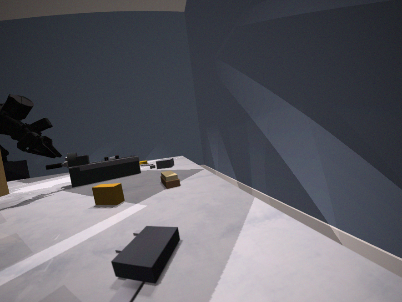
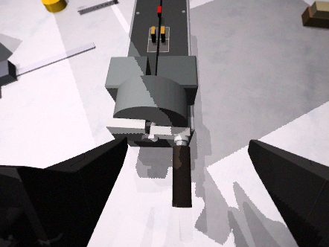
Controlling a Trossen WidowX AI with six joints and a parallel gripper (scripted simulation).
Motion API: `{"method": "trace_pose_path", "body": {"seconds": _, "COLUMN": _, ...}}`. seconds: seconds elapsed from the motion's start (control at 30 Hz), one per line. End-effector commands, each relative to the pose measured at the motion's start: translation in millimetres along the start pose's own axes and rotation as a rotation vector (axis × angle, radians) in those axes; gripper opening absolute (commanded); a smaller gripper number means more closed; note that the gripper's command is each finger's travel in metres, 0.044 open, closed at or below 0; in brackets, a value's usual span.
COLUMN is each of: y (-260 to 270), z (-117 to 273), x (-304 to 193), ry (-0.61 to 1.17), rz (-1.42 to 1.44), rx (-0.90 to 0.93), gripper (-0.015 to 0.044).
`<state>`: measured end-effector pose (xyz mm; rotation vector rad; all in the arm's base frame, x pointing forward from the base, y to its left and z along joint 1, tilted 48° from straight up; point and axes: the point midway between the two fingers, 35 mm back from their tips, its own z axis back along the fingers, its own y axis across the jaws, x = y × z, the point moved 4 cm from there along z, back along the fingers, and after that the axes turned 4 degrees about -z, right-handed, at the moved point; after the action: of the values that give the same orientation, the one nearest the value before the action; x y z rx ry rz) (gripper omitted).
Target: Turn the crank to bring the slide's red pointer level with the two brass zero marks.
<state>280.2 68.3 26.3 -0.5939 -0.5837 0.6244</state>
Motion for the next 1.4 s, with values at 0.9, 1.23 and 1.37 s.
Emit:
{"method": "trace_pose_path", "body": {"seconds": 0.9, "y": -1, "z": -35, "x": -38, "ry": 0.003, "rz": 0.008, "rx": 0.006, "gripper": 0.0440}}
{"method": "trace_pose_path", "body": {"seconds": 1.23, "y": -1, "z": -38, "x": -42, "ry": 0.002, "rz": 0.008, "rx": 0.004, "gripper": 0.0309}}
{"method": "trace_pose_path", "body": {"seconds": 1.37, "y": -1, "z": -38, "x": -42, "ry": 0.002, "rz": 0.008, "rx": 0.004, "gripper": 0.0204}}
